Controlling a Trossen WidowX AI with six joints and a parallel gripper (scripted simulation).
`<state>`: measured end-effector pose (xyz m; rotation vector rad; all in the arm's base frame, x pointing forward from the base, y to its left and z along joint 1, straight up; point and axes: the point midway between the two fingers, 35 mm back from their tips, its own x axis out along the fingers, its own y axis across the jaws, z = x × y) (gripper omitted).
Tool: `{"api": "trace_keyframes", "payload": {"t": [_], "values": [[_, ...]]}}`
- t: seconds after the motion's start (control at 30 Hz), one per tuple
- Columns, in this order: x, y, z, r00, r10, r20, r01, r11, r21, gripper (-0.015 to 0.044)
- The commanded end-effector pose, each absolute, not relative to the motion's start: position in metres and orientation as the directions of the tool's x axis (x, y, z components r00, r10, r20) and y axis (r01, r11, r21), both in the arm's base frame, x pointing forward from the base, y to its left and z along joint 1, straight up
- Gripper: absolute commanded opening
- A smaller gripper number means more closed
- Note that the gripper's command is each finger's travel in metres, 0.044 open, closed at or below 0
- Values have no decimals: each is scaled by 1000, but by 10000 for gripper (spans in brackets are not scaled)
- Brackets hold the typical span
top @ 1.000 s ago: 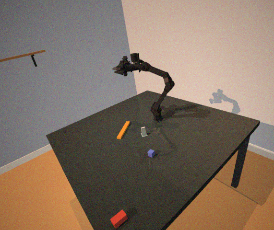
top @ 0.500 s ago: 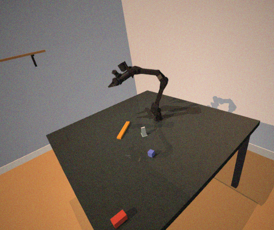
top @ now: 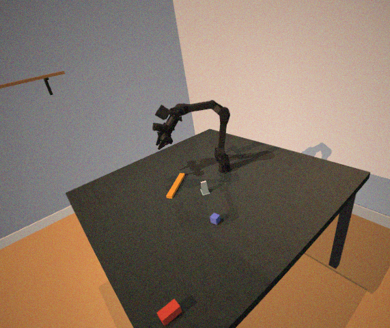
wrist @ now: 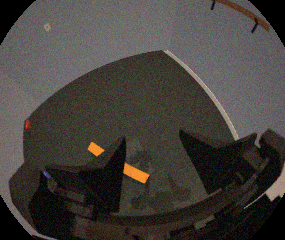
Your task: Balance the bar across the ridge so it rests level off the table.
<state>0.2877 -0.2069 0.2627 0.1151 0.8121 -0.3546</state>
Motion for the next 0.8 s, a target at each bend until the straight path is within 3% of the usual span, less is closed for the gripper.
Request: {"api": "trace_keyframes", "payload": {"t": [0.0,0.37,0.77], "values": [[294,-191,228,551,-188,-813,221,972,-75,315],[296,-154,166,307,-68,-949,-184,974,-130,315],[283,-119,119,25,-11,-1000,-588,809,-23,315]]}}
